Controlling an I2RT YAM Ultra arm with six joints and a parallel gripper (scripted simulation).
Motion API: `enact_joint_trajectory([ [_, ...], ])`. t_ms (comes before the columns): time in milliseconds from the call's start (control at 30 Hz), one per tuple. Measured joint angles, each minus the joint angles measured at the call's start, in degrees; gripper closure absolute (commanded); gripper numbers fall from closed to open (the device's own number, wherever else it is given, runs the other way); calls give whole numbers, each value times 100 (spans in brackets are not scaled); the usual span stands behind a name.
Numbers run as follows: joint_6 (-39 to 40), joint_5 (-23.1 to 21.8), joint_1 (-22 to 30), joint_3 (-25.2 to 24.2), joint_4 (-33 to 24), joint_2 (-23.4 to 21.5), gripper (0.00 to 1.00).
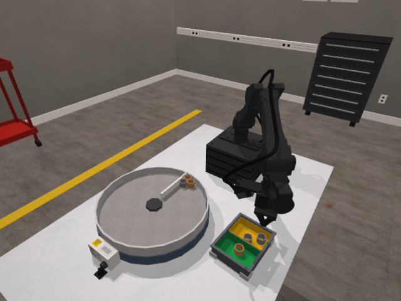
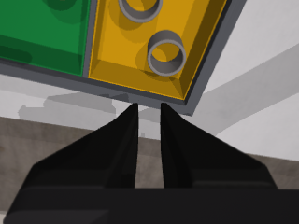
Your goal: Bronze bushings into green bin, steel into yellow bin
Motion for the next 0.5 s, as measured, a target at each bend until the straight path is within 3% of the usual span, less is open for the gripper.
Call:
enact_joint_trajectory([
  [500, 0, 0, 0, 0, -44, 0, 87],
])
